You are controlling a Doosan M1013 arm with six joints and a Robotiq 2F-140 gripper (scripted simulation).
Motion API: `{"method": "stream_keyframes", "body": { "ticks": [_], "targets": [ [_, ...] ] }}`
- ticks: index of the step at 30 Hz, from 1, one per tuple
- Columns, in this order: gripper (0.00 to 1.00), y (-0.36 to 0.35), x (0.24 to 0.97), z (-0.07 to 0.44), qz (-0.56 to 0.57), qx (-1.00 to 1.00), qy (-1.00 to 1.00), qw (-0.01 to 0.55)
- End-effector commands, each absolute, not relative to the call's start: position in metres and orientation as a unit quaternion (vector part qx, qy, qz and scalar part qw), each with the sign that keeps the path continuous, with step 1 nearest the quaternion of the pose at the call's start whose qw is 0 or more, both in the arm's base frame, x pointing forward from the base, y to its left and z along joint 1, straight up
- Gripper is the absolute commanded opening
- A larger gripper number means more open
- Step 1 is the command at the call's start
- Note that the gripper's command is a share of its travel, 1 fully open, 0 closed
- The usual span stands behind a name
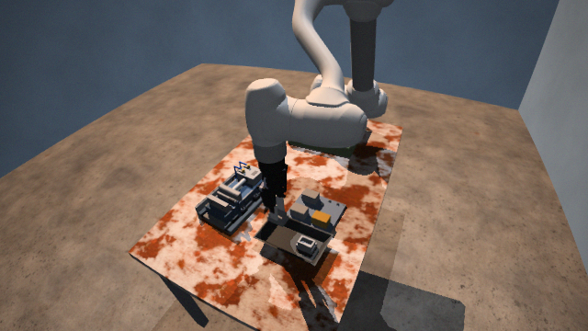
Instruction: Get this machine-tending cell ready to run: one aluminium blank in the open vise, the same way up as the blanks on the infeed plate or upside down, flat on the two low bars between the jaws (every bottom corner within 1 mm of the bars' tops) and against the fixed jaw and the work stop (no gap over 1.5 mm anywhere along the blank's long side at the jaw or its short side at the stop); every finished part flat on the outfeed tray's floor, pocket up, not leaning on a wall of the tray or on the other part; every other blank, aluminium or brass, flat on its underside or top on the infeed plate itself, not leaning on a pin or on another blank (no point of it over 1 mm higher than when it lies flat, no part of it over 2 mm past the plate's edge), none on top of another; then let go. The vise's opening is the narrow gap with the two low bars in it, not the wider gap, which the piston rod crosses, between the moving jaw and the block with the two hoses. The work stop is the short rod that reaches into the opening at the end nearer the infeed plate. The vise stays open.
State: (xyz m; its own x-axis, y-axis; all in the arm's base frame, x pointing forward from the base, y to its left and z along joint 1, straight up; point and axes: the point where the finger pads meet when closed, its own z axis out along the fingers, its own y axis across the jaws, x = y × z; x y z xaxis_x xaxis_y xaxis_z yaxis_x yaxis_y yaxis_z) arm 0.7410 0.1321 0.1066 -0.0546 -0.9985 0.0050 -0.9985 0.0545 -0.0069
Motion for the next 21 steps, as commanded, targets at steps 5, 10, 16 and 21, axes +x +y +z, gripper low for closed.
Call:
{"method": "stream_keyframes", "body": {
  "ticks": [5, 10, 16, 21],
  "targets": [
    [0.00, 0.129, 0.739, 0.087, -0.001, -0.687, 0.727, -0.003],
    [0.00, 0.129, 0.739, 0.080, -0.001, -0.687, 0.727, -0.003],
    [0.00, 0.129, 0.739, 0.067, -0.001, -0.687, 0.727, -0.003],
    [0.00, 0.128, 0.739, 0.058, -0.001, -0.687, 0.727, -0.003]
  ]
}}
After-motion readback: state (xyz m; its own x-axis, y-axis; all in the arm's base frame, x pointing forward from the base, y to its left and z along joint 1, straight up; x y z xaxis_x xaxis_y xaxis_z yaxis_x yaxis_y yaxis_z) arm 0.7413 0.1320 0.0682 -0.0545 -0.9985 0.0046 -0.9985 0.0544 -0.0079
